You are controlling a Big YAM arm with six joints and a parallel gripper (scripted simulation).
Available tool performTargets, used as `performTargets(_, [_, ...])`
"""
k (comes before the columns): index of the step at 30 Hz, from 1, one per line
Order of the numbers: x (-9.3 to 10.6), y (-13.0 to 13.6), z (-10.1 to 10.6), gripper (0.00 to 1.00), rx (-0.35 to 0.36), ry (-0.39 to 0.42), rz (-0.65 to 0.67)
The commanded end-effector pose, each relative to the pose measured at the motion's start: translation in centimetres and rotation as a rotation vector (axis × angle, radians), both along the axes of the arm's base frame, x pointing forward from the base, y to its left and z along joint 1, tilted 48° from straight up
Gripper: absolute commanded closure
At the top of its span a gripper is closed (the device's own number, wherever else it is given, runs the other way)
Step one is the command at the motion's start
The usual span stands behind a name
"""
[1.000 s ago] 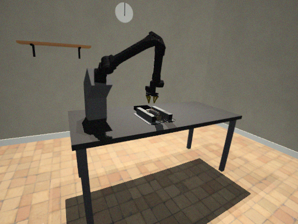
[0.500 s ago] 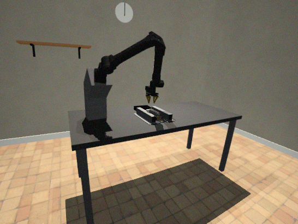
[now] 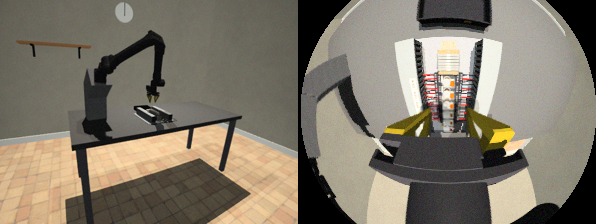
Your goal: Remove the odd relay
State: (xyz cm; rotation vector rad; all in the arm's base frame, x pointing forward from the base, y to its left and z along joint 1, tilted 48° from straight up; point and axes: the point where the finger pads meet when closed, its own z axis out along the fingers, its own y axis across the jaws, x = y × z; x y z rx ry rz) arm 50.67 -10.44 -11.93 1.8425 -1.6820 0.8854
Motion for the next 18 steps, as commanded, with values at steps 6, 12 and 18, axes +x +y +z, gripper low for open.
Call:
performTargets(6, [0.8, -2.8, 4.3, 0.41, 0.002, -0.028, 0.005])
performTargets(12, [0.5, -4.8, 6.0, 0.41, 0.001, -0.019, -0.001])
performTargets(18, [0.3, -4.1, 5.5, 0.41, 0.002, 0.000, 0.016])
